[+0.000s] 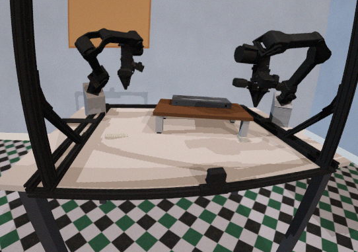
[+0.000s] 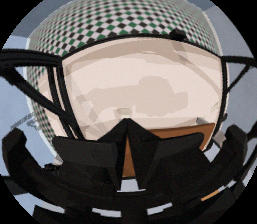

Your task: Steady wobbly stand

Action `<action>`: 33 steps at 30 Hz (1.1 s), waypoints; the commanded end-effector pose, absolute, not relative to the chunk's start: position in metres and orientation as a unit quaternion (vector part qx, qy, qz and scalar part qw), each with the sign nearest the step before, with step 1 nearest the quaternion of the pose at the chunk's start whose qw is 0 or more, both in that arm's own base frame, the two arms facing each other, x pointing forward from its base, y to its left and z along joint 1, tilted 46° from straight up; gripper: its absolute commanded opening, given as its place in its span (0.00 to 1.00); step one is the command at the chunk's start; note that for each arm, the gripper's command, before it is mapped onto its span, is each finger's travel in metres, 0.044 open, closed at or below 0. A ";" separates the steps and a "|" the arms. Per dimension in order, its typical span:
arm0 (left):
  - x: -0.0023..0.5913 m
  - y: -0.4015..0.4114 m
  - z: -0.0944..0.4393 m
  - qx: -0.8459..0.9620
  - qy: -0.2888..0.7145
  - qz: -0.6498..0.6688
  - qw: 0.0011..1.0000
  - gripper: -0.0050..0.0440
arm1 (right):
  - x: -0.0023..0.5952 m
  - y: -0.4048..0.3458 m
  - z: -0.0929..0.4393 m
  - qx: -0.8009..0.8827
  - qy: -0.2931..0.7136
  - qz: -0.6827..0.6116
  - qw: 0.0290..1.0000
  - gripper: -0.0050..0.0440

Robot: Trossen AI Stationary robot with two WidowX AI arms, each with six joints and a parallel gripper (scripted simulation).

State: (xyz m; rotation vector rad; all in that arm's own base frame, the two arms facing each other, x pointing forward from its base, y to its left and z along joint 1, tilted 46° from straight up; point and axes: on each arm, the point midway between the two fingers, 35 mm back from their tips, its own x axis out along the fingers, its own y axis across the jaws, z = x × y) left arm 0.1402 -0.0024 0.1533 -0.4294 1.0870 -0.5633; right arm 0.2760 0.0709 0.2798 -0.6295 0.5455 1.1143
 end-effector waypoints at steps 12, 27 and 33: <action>0.178 0.003 0.143 -0.025 0.713 -0.041 0.700 1.00 | 0.276 0.071 0.280 -0.290 0.251 0.513 0.768 0.10; 0.187 0.000 0.146 -0.004 0.707 -0.008 0.707 1.00 | 0.276 0.071 0.280 -0.290 0.251 0.513 0.768 0.10; 0.189 0.000 0.146 0.000 0.707 0.000 0.707 1.00 | 0.276 0.071 0.280 -0.290 0.251 0.513 0.768 0.10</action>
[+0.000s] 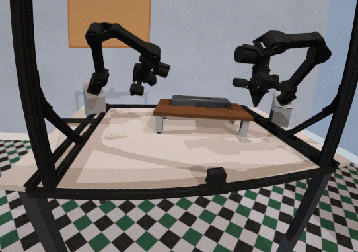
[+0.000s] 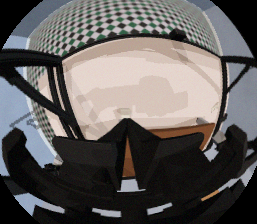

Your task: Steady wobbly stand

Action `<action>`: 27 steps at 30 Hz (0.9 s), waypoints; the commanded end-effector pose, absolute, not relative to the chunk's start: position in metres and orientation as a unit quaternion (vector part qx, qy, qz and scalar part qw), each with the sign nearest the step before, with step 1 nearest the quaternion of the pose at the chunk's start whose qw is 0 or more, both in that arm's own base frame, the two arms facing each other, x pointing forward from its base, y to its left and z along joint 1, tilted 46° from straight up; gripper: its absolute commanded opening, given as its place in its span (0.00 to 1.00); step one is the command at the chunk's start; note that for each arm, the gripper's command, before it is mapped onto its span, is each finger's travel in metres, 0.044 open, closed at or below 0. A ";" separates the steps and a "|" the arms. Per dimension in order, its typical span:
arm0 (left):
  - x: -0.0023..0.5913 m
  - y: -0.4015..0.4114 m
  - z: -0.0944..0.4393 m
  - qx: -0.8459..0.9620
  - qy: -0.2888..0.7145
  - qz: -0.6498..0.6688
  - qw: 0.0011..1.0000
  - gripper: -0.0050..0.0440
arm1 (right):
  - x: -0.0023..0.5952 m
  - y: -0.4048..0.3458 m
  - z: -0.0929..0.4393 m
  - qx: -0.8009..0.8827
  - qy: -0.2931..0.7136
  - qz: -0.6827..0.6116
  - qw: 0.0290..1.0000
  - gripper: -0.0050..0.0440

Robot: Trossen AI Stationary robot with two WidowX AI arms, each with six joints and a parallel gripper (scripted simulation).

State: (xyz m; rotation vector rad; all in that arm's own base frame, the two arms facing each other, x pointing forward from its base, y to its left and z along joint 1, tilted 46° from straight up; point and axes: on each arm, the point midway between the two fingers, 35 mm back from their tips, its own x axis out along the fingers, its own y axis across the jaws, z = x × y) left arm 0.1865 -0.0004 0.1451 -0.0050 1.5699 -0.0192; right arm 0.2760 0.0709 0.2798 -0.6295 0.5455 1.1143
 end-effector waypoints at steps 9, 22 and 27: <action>0.186 0.000 0.145 -0.003 0.707 -0.011 0.707 1.00 | 0.338 0.049 0.356 -0.363 0.152 0.362 0.845 1.00; 0.186 0.000 0.145 -0.004 0.707 -0.008 0.707 1.00 | 0.358 0.034 0.434 -0.380 0.052 0.254 0.888 1.00; 0.186 0.000 0.145 -0.004 0.707 -0.008 0.707 1.00 | 0.360 0.025 0.500 -0.374 -0.037 0.172 0.911 1.00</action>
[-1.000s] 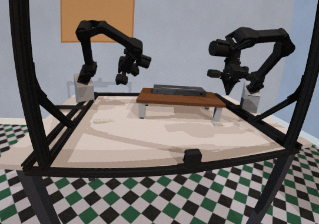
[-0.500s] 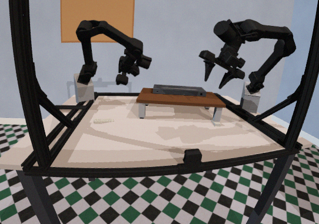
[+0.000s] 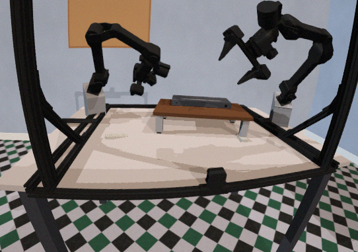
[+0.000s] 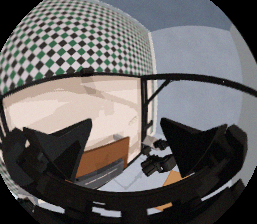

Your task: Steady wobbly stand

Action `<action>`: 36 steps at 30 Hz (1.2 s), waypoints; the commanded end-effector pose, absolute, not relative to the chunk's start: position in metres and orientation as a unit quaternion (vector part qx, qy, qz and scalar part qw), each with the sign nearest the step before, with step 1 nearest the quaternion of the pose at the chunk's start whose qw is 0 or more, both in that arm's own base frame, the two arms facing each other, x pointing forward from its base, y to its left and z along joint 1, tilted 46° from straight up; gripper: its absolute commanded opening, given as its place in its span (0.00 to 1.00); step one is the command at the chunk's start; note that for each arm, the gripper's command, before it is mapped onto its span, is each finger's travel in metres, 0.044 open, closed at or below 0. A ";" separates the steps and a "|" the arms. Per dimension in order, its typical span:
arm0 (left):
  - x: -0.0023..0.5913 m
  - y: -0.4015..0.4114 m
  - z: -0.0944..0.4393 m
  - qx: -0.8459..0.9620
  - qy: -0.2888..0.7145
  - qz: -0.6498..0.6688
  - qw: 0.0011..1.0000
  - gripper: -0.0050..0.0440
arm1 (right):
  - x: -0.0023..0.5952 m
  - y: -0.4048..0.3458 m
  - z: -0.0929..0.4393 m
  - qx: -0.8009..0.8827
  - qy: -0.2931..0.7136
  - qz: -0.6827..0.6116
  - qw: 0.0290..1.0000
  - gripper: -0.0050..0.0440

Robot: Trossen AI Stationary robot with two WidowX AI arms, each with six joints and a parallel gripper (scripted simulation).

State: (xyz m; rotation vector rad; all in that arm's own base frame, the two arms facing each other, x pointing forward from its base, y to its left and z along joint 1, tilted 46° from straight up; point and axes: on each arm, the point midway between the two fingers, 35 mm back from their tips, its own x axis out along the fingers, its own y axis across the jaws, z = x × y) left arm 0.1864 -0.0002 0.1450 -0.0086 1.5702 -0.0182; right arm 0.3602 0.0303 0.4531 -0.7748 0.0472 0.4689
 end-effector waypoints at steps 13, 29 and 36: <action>0.186 0.000 0.145 -0.004 0.707 -0.008 0.707 1.00 | 0.338 0.016 0.580 -0.349 -0.156 0.089 0.920 1.00; 0.186 0.000 0.145 -0.004 0.707 -0.008 0.707 1.00 | 0.272 0.008 0.684 -0.282 -0.341 -0.003 0.897 1.00; 0.186 0.000 0.145 -0.004 0.707 -0.008 0.707 1.00 | 0.203 0.004 0.747 -0.211 -0.482 -0.044 0.849 1.00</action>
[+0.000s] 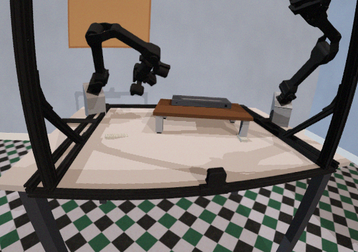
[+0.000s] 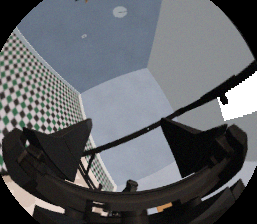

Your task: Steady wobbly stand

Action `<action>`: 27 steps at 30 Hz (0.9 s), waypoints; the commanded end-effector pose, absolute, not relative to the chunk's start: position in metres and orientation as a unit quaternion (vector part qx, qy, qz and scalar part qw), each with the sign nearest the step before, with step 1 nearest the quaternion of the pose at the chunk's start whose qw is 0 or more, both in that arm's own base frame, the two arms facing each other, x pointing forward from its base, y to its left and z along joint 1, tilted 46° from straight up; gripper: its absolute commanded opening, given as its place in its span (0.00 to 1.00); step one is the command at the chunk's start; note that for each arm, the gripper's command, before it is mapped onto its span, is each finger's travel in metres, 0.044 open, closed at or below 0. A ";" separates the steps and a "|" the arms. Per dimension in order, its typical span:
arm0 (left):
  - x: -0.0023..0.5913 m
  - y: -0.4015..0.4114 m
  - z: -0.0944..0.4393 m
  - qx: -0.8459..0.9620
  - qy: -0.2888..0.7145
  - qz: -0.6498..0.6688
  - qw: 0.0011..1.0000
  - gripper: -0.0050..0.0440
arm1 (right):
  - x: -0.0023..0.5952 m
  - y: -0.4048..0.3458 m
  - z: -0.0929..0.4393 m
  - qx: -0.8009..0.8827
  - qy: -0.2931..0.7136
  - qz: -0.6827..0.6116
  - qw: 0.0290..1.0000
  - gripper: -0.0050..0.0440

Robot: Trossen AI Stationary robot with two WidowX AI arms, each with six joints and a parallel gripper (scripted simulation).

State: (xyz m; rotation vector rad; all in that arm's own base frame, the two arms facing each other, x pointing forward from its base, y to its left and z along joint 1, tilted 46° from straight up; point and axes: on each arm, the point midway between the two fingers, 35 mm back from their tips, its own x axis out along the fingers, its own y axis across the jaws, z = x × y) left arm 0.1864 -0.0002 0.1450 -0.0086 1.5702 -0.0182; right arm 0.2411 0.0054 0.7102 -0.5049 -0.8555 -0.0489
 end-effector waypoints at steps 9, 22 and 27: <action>0.186 0.000 0.145 -0.004 0.707 -0.008 0.707 1.00 | 0.174 0.004 0.759 -0.190 -0.526 -0.050 0.828 1.00; 0.186 0.000 0.145 -0.004 0.707 -0.008 0.707 1.00 | 0.078 0.000 0.797 -0.097 -0.676 -0.053 0.729 1.00; 0.186 0.000 0.145 -0.004 0.707 -0.008 0.707 1.00 | 0.060 0.000 0.797 -0.085 -0.696 -0.050 0.711 1.00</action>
